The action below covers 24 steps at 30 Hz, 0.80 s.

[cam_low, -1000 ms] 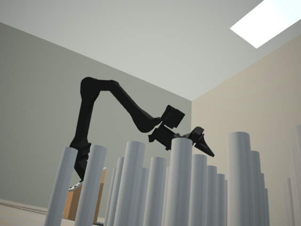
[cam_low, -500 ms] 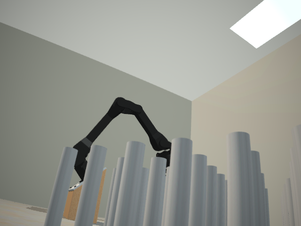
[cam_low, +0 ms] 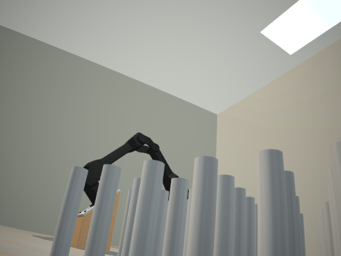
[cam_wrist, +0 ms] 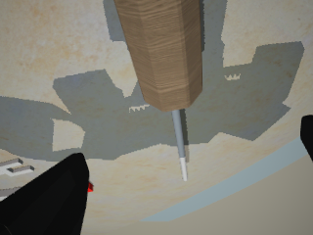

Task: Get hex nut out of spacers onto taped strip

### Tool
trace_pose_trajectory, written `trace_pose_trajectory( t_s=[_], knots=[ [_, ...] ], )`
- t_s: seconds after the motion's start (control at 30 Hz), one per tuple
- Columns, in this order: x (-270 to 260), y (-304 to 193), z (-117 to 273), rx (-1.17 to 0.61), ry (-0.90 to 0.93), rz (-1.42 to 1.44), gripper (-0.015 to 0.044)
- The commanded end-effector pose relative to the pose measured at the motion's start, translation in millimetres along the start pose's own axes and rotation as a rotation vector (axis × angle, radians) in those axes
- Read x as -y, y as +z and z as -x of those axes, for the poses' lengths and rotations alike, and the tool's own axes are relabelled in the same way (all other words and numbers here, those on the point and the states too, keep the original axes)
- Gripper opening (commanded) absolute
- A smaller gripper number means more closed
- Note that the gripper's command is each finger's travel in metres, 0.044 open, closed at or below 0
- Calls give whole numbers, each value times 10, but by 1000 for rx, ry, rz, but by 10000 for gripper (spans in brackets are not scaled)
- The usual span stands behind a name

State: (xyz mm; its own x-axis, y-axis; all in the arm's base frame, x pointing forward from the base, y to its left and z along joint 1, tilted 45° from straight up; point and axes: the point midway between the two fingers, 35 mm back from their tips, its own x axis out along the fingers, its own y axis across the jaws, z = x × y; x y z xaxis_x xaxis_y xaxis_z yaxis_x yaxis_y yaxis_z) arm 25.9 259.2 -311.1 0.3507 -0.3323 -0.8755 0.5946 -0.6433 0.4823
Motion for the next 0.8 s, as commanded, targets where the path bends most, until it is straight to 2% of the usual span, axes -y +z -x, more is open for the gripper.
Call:
trace_pose_trajectory(
  t_s=[0.0,0.33,0.4,0.77],
  knots=[
    [7,13,2,-6,6,24,440],
    [-35,30,12,-6,7,25,440],
    [-40,41,3,2,4,-48,440],
    [-67,26,20,73,-49,-1162,440]
  ],
)
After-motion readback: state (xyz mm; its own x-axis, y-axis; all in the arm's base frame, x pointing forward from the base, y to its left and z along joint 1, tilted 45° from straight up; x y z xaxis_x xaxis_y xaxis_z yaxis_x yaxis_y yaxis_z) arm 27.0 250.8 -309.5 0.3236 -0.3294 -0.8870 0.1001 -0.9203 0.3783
